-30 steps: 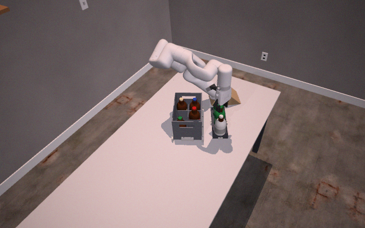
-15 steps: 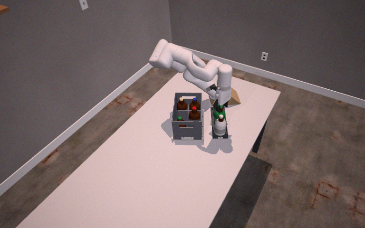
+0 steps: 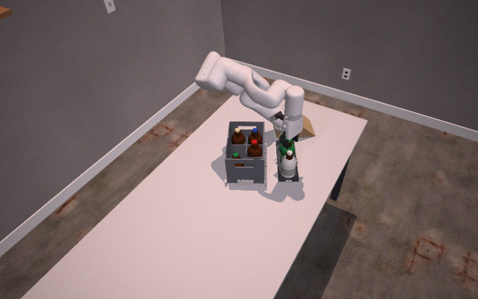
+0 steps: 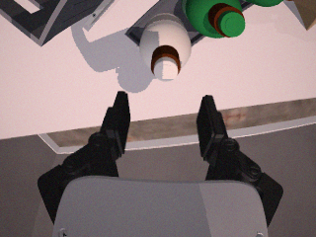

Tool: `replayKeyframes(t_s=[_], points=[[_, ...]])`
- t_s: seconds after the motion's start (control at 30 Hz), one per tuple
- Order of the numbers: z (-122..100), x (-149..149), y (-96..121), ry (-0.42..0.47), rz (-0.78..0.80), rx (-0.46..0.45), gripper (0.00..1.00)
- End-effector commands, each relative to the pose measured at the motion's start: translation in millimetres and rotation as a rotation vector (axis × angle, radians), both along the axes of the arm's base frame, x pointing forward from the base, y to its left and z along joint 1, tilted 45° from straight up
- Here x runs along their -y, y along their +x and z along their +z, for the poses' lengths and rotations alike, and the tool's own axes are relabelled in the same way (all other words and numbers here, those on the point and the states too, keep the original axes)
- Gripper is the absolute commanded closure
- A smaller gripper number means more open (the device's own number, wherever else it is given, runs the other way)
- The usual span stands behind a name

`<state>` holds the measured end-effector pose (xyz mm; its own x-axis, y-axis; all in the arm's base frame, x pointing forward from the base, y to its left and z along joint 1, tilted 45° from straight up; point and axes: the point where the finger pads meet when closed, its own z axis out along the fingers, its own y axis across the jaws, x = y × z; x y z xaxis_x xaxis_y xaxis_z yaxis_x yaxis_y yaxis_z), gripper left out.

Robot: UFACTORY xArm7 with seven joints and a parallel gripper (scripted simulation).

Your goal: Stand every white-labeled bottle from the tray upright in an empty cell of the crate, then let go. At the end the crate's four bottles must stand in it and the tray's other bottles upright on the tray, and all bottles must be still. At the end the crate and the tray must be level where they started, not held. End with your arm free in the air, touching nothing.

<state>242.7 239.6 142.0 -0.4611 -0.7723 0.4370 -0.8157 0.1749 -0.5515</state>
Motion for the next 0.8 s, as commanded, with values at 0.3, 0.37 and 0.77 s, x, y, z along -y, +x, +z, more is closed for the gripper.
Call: replayKeyframes(t_s=[0.3, 0.37, 0.77], points=[[-11.2, 8.1, 6.1, 0.003, 0.002, 0.001, 0.35], [-11.2, 8.1, 6.1, 0.003, 0.002, 0.001, 0.35], [-21.9, 16.6, 11.6, 0.003, 0.002, 0.001, 0.35]])
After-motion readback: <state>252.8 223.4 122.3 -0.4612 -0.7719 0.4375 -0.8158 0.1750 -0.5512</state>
